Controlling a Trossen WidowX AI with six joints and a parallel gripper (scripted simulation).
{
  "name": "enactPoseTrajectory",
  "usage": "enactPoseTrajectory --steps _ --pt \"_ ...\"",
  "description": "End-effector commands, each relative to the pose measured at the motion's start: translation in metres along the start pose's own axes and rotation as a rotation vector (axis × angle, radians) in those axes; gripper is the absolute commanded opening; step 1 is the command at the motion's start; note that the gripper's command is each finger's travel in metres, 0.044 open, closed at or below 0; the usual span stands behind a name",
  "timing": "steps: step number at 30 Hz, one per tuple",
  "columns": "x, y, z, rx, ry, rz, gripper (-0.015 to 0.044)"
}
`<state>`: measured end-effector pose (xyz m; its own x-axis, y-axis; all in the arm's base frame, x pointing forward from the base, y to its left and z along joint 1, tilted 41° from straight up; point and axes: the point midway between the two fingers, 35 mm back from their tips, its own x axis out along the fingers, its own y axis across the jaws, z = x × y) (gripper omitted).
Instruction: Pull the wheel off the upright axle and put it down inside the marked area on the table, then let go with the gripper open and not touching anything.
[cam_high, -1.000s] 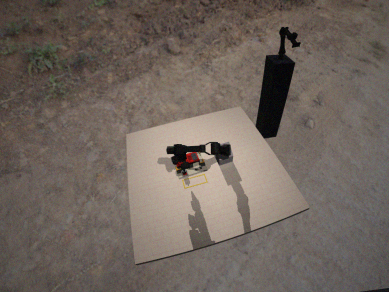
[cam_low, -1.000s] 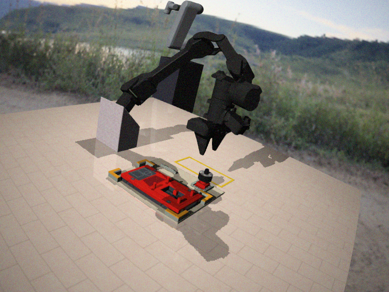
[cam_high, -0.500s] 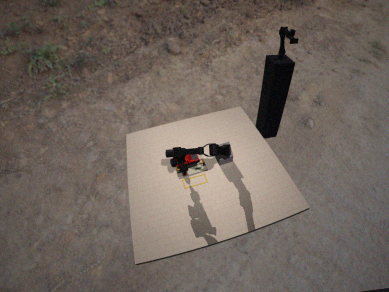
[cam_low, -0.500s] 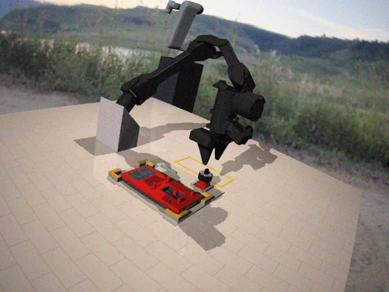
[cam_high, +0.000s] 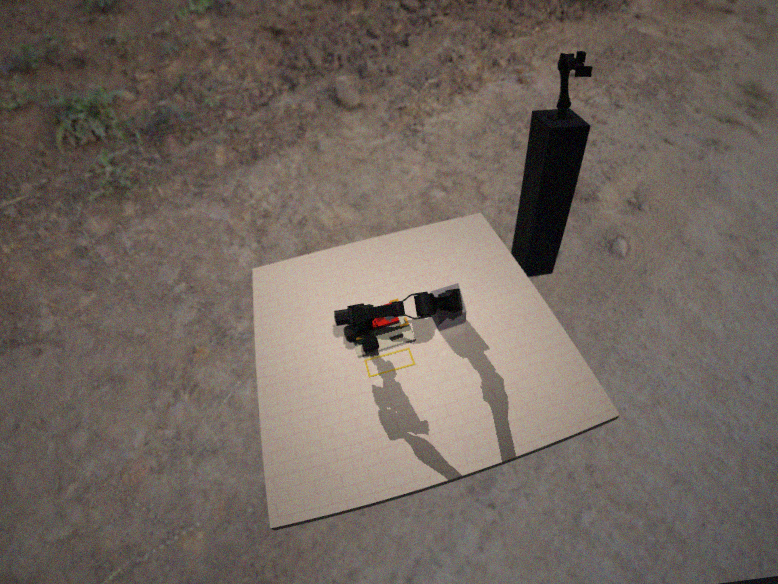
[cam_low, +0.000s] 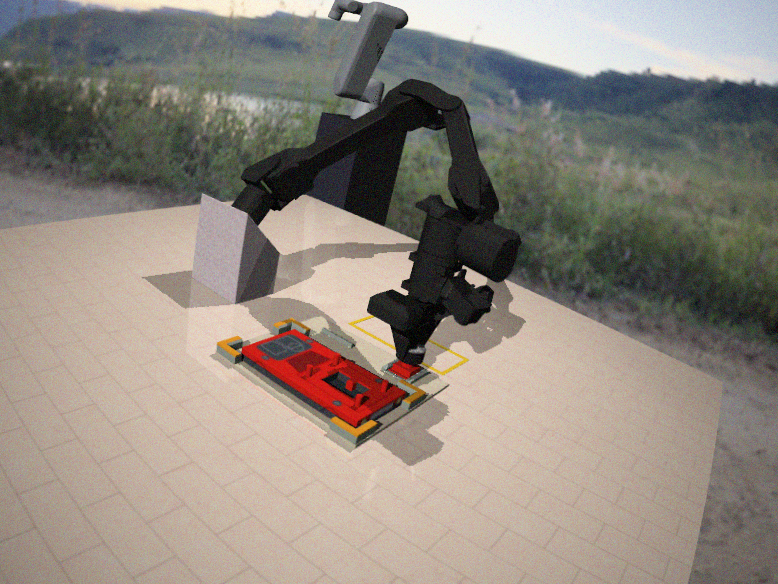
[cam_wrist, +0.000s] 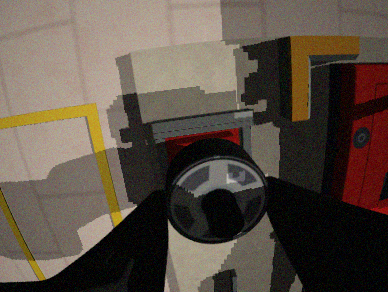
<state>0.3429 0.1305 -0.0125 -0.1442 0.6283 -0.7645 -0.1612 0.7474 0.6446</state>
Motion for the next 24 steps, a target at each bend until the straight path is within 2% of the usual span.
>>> enactPoseTrajectory --steps 1,4,9,10,24 --pt "-0.0004 0.0 0.0001 -0.001 0.0 0.002 0.0162" --pt "-0.0004 0.0 0.0001 -0.001 0.0 0.002 0.0142" --pt "-0.0012 0.0 0.0001 -0.001 0.0 0.002 0.001" --pt "-0.0015 0.0 0.0002 0.0 -0.001 0.002 0.0" --pt "-0.0061 -0.0001 0.0003 0.0 -0.002 0.002 0.0"
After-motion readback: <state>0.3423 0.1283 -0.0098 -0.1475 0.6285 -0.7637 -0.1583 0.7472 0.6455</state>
